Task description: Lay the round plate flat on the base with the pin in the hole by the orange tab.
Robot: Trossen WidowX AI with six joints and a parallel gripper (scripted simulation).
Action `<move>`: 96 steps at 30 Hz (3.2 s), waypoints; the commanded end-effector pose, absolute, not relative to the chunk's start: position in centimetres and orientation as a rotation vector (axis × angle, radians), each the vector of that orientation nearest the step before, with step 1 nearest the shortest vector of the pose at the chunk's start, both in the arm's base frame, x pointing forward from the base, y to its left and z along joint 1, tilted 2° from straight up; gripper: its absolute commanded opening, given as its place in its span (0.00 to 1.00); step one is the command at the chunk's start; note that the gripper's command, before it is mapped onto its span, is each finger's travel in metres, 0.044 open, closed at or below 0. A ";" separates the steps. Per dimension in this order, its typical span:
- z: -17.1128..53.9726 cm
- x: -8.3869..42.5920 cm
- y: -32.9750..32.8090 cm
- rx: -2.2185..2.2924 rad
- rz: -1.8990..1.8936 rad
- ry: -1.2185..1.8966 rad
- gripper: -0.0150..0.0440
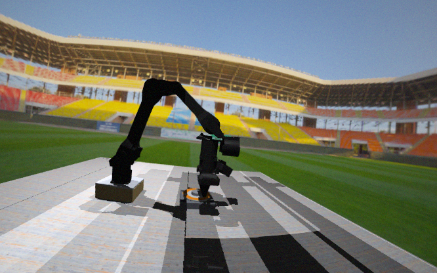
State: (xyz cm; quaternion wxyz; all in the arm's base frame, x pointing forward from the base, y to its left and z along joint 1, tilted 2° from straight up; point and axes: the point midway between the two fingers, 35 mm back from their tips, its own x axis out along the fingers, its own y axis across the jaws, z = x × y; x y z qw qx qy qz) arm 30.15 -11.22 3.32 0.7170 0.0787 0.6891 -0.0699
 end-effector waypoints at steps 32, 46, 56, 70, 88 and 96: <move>3.4 33.5 -8.3 0.178 -0.148 1.520 0.25; 3.4 33.9 -6.9 0.179 -0.147 1.520 0.25; 3.5 33.9 -5.8 0.180 -0.146 1.520 0.25; 3.7 33.3 -3.6 0.181 -0.145 1.521 0.25; 3.8 31.6 -1.7 0.183 -0.144 1.522 0.25; 3.7 31.2 -1.5 0.183 -0.143 1.523 0.25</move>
